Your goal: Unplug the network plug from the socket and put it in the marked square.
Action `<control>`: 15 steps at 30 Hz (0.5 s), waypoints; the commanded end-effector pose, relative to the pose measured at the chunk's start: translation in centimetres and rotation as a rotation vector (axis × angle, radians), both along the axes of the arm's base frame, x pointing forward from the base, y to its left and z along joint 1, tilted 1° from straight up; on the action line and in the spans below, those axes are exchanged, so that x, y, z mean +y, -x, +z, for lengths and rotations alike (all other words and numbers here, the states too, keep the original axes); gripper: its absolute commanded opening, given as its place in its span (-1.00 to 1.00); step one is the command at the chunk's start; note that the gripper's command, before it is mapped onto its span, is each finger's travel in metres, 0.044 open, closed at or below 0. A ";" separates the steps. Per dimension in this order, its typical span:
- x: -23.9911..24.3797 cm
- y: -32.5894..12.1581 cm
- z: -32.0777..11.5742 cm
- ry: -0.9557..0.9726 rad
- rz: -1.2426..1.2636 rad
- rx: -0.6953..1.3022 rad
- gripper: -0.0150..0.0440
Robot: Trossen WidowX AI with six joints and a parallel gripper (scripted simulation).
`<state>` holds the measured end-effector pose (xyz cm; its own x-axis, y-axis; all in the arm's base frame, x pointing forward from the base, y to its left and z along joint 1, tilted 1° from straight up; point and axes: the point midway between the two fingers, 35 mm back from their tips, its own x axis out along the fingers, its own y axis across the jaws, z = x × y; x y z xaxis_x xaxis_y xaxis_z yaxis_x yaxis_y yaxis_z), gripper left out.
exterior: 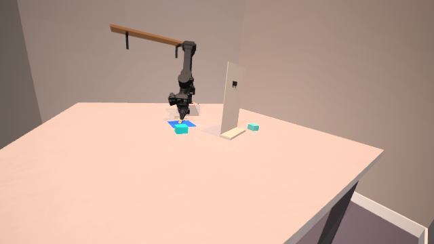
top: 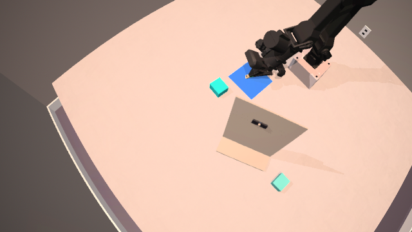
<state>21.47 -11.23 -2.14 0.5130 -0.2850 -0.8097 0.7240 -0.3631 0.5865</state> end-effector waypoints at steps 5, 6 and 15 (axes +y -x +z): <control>0.0 0.1 -0.3 -0.008 0.002 0.007 -0.49; 0.0 0.1 -0.4 -0.008 0.002 0.007 -0.49; -0.2 0.0 -0.7 -0.008 0.002 0.007 -0.49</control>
<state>21.47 -11.44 -2.60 0.5095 -0.2830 -0.8126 0.7242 -0.3691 0.5825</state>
